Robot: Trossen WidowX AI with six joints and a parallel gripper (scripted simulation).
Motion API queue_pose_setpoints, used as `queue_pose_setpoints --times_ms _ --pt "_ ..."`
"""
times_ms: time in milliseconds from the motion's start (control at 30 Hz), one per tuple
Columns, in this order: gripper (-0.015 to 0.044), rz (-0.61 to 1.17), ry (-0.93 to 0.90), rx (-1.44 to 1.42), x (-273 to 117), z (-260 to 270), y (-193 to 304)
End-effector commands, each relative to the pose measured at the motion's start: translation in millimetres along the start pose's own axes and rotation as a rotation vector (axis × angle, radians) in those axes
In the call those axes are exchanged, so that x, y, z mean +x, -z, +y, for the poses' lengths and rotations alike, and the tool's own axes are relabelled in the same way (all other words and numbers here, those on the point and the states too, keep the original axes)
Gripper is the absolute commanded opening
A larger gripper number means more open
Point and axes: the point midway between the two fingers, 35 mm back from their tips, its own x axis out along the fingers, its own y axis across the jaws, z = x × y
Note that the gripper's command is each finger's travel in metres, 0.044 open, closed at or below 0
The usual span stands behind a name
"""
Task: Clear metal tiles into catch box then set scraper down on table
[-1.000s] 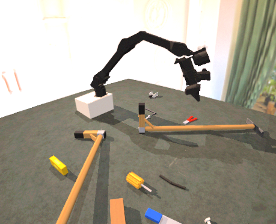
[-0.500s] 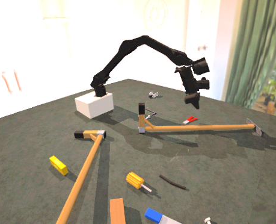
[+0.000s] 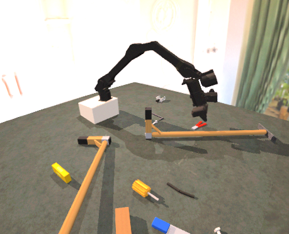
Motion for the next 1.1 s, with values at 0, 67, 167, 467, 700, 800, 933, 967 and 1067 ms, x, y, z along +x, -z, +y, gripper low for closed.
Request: queue_pose_setpoints --times_ms 0,67,167,467,700,800,933,967,1067 --pt "0.0000 0.012 0.006 0.001 14 -1 10" --pt "0.0000 0.012 0.006 0.001 18 -1 13" --pt "0.0000 0.012 0.006 0.001 24 -1 18" --pt "0.0000 0.012 0.006 0.001 38 -1 28" --pt "0.0000 0.012 0.006 0.001 39 -5 26" --pt "0.0000 0.012 0.007 0.001 39 -8 24" --pt "0.0000 0.012 0.007 0.001 40 -11 22" --pt "0.0000 0.012 0.007 0.001 40 -12 22" --pt "0.0000 0.012 0.007 0.001 40 -15 20"
